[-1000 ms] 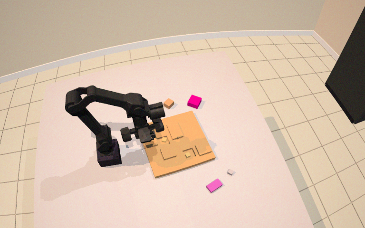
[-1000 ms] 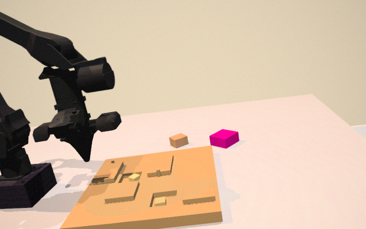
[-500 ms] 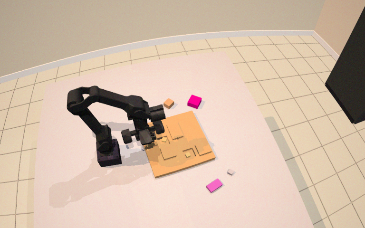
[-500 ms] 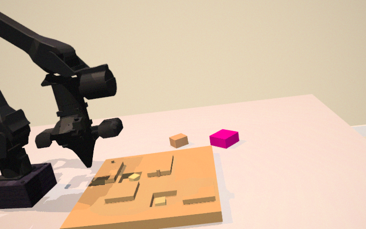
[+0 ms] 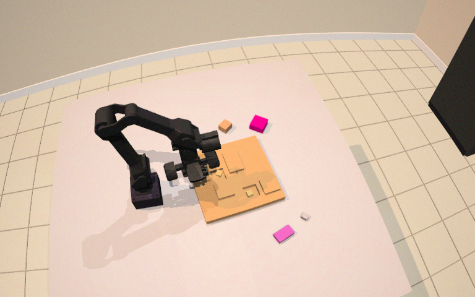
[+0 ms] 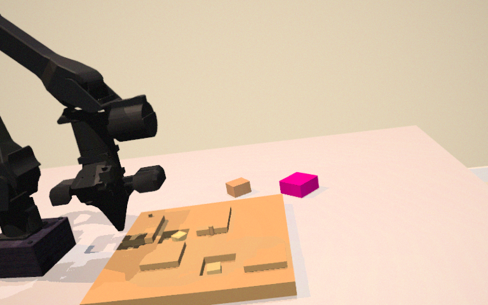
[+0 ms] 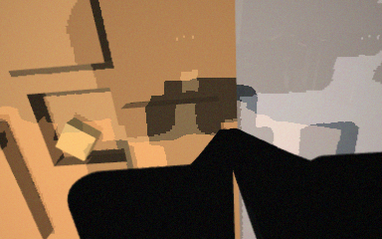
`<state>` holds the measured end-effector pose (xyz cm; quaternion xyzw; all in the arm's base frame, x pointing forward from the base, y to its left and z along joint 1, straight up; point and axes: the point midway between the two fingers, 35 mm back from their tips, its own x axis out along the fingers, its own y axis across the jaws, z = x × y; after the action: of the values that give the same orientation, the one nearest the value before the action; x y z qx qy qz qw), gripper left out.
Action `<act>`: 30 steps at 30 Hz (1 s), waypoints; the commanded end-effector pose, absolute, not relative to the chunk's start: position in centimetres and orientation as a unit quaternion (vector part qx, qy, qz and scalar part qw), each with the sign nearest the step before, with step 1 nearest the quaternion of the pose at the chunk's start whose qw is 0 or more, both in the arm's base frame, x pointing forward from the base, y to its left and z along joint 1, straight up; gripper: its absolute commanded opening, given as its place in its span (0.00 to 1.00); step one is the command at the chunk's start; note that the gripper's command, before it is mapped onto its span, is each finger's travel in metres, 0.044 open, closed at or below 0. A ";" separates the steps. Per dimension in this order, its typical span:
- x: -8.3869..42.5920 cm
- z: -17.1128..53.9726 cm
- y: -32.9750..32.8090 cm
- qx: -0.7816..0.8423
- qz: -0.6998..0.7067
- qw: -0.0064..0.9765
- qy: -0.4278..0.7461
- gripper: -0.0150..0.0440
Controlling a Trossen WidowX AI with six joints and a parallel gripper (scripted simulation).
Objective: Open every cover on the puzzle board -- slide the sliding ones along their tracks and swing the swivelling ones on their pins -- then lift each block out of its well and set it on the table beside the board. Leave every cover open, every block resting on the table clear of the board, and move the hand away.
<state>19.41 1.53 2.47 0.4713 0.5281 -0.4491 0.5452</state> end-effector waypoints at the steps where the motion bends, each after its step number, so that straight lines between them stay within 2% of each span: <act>1: 19.1 1.7 1.4 0.467 -0.454 0.542 0.530 0.25; 30: 20.0 0.2 1.3 0.467 -0.454 0.543 0.530 0.25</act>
<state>19.51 1.34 0.28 0.4695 0.5290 -0.4544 0.5415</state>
